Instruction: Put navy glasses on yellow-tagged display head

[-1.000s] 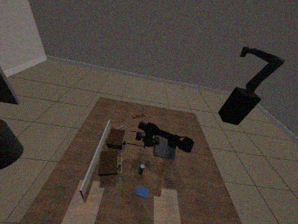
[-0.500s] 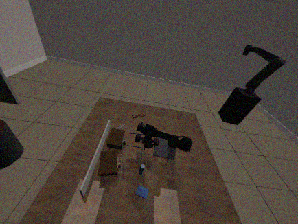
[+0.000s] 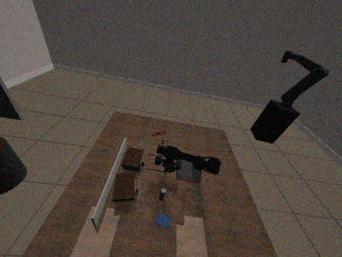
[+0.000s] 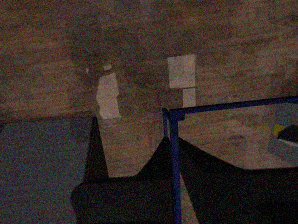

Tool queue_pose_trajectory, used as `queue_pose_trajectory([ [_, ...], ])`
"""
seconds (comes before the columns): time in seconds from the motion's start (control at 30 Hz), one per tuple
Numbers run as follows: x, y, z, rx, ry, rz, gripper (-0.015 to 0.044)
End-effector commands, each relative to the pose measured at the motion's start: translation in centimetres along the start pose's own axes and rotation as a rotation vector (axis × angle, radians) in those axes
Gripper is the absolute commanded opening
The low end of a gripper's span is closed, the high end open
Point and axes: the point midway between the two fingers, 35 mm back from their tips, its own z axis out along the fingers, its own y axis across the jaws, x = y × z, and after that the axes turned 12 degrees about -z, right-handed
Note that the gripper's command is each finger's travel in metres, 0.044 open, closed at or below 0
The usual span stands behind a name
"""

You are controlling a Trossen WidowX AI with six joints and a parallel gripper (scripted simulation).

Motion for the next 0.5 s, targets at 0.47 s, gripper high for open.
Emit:
queue_pose_trajectory([
  [0.47,0.5,-1.8,0.4,0.001,0.002,0.006,0.0000],
])
